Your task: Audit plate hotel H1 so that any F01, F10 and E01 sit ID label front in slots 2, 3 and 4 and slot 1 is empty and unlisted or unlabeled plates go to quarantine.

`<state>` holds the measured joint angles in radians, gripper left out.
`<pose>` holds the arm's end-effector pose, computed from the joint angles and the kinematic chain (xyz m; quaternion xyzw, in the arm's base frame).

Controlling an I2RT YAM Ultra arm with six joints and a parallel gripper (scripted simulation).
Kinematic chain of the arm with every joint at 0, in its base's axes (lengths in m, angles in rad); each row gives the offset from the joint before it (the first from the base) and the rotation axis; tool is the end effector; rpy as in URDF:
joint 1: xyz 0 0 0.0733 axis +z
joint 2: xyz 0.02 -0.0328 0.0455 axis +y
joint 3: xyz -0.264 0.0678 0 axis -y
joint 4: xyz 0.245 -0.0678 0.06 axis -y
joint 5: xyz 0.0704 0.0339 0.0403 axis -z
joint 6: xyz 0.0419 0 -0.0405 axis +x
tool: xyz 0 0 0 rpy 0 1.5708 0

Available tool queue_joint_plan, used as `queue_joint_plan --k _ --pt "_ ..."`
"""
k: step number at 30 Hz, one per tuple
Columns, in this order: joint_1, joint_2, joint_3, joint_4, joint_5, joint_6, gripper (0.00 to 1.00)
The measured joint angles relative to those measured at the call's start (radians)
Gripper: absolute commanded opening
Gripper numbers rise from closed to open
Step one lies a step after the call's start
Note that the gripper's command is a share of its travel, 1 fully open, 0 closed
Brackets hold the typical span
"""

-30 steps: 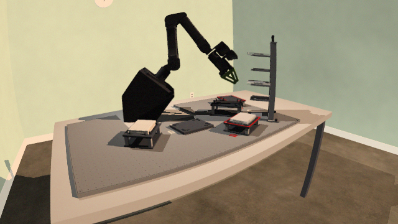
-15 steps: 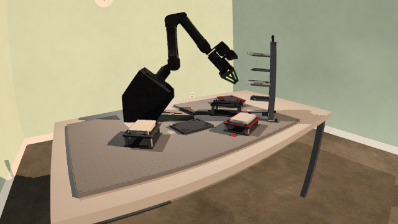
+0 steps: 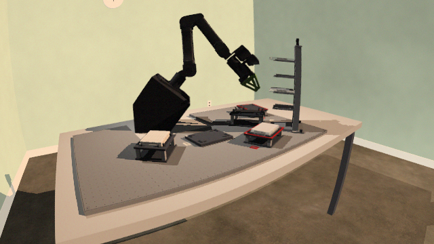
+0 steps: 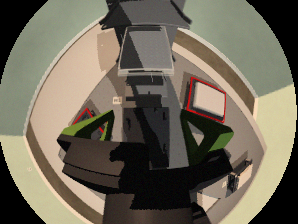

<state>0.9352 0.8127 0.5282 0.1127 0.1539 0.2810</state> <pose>0.1234 0.1583 0.2800 -0.1982 0.7384 0.3185 0.5605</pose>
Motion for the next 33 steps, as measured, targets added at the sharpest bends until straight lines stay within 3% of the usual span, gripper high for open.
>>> queue_joint_plan --k 27,33 --pt "0.000 0.000 0.000 0.000 0.000 0.000 1.00" --pt "0.018 -0.034 -0.027 0.002 0.005 0.000 1.00"
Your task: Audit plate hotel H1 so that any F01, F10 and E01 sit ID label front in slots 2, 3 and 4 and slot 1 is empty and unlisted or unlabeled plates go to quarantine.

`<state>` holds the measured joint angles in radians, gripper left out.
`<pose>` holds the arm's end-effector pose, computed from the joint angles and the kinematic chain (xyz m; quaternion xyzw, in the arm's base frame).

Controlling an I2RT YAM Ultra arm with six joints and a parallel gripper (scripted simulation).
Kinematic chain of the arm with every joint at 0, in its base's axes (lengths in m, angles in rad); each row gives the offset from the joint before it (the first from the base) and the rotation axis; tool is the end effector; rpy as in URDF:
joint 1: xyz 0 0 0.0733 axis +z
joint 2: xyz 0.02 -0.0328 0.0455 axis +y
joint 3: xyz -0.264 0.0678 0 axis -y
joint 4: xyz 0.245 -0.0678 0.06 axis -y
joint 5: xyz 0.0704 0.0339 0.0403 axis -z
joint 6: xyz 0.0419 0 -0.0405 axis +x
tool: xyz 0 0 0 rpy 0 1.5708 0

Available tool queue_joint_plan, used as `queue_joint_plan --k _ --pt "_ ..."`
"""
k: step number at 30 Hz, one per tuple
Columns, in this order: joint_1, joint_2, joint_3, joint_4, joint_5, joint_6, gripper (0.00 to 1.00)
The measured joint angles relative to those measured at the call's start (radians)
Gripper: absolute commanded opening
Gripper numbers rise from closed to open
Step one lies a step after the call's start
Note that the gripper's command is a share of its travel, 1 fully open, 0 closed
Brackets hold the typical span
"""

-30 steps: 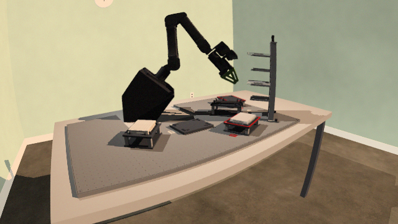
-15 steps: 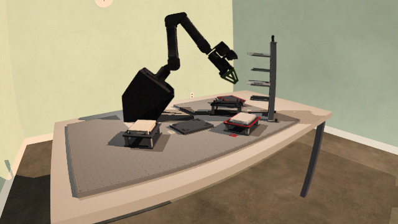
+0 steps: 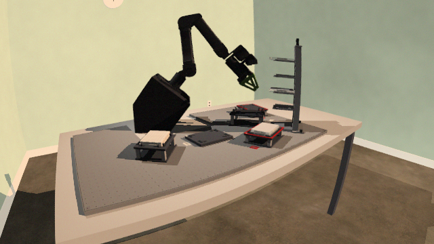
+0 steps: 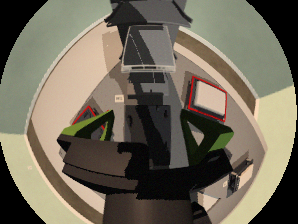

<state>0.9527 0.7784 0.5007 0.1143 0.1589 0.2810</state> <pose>0.1171 0.1552 0.2763 -0.2020 0.7345 0.3238 0.5611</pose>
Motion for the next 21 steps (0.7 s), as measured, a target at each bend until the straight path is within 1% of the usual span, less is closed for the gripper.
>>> queue_joint_plan --k 7,13,15,21 --pt "0.023 -0.047 -0.039 -0.007 0.018 0.003 1.00" --pt "0.044 -0.077 -0.058 -0.012 0.037 0.006 1.00" --pt "0.044 -0.072 -0.066 -0.003 0.042 0.006 1.00" --pt "0.048 -0.027 -0.092 0.039 0.050 0.006 1.00"
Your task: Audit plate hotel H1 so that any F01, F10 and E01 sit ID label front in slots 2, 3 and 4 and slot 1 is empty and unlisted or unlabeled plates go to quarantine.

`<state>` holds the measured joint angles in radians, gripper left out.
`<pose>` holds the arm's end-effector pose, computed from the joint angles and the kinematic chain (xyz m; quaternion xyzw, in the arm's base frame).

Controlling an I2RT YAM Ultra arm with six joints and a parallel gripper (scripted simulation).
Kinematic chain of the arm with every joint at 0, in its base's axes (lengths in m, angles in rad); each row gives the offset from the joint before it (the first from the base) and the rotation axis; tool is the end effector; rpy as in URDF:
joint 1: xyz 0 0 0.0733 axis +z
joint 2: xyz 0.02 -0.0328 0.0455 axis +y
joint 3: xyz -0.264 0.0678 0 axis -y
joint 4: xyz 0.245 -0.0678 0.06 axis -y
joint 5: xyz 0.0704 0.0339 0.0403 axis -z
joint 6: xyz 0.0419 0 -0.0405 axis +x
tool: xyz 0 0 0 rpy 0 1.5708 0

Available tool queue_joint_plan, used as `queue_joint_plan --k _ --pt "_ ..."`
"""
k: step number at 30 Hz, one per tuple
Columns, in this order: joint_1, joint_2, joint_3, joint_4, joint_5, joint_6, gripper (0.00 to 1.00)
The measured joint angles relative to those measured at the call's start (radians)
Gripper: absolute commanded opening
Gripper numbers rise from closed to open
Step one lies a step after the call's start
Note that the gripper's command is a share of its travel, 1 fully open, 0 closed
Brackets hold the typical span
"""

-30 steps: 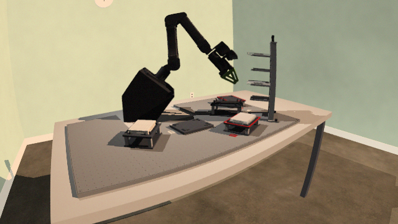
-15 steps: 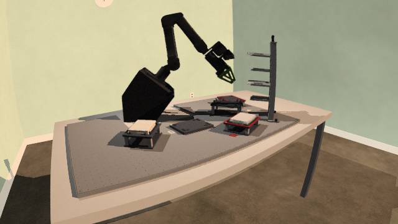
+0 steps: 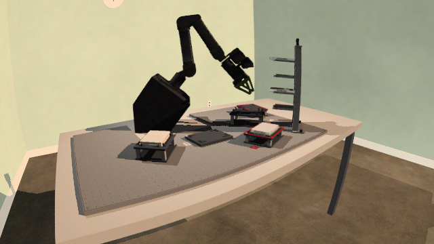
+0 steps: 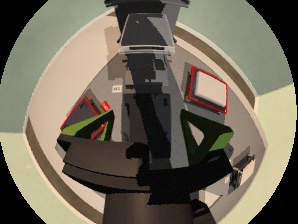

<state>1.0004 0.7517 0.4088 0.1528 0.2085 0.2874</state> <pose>0.1076 0.1536 0.2520 -0.2055 0.7418 0.3160 0.5547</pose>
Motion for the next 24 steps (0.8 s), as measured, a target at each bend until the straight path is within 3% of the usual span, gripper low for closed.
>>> queue_joint_plan --k 24 --pt "0.009 0.163 -0.056 0.221 0.012 0.002 1.00"
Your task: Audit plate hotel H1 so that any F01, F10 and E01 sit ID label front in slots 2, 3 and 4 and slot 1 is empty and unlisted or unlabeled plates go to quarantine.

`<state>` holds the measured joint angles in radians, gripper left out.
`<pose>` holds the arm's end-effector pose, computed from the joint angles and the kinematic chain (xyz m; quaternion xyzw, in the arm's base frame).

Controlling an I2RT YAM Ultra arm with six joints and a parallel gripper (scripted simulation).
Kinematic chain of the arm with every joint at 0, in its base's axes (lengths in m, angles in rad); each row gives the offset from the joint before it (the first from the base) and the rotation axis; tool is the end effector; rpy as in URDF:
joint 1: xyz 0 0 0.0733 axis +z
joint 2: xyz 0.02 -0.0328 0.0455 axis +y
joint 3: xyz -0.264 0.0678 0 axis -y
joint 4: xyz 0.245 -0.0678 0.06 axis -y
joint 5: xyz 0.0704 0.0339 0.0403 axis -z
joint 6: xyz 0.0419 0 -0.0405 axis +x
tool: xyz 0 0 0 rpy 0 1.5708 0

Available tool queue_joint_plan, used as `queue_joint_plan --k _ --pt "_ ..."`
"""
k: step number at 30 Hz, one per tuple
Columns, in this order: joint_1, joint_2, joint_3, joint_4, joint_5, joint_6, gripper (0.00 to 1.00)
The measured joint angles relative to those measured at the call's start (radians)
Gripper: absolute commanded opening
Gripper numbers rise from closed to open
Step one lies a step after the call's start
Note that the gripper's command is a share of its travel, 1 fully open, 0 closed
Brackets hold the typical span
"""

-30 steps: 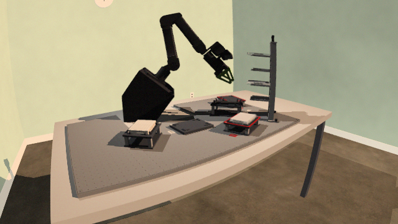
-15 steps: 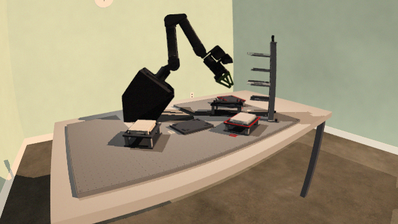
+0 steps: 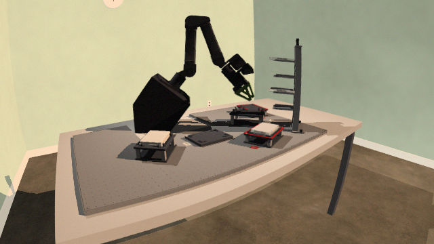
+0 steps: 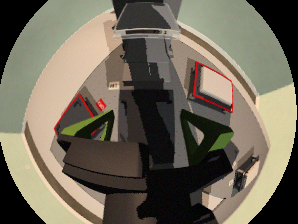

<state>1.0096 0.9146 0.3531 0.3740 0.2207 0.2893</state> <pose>0.1173 0.1714 0.2274 -0.2040 0.7412 0.3158 0.5562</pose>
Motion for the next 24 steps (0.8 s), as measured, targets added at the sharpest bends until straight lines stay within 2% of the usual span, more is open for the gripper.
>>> queue_joint_plan --k 13,19,24 --pt "0.006 0.128 -0.024 0.145 0.005 0.001 1.00" --pt "0.000 0.160 -0.025 0.187 0.004 0.001 1.00" --pt "-0.015 0.195 0.003 0.197 -0.006 0.000 1.00"
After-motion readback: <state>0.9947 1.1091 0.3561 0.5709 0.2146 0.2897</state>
